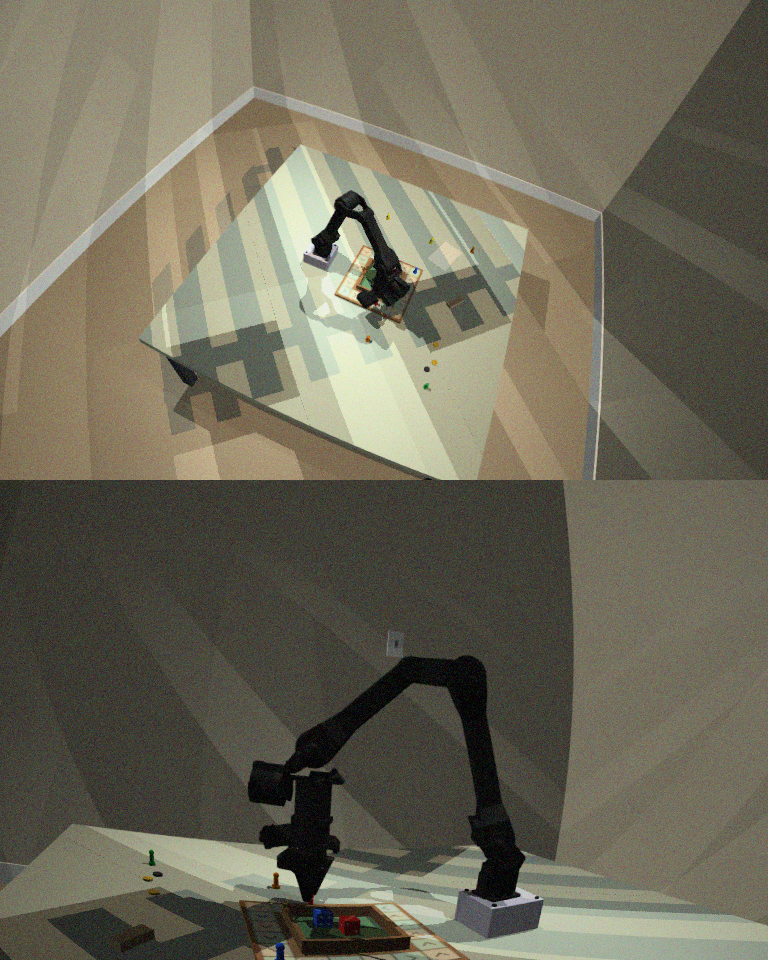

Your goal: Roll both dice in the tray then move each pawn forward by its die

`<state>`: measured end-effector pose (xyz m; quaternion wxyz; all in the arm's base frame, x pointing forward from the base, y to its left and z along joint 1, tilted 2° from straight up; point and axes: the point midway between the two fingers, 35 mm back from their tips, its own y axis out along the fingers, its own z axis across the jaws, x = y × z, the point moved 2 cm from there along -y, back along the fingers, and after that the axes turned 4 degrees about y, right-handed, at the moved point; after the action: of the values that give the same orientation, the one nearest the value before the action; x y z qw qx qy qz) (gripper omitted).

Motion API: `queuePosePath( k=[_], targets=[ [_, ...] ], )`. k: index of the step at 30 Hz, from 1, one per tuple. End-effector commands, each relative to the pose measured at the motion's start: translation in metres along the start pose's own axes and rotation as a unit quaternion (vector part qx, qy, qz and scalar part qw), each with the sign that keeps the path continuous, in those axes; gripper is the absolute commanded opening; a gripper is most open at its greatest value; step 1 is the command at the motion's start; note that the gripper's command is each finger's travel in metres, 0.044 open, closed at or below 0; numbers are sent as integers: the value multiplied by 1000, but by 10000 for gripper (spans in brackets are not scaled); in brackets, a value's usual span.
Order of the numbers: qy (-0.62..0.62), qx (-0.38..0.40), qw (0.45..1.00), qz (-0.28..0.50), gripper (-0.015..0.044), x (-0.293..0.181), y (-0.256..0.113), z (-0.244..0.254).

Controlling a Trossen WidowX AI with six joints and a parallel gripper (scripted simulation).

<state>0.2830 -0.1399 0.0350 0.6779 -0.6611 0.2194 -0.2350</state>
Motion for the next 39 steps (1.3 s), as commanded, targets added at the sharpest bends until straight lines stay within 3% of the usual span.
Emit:
queuePosePath(
  k=[1,7,13,19,24,39],
  targets=[
    [2,0,1000,0,200,-1,7,0],
    [2,0,1000,0,200,-1,14,0],
    [2,0,1000,0,43,-1,14,0],
    [2,0,1000,0,3,-1,14,0],
    [2,0,1000,0,0,0,10,0],
    [2,-1,1000,0,0,7,-84,-1]
  ],
)
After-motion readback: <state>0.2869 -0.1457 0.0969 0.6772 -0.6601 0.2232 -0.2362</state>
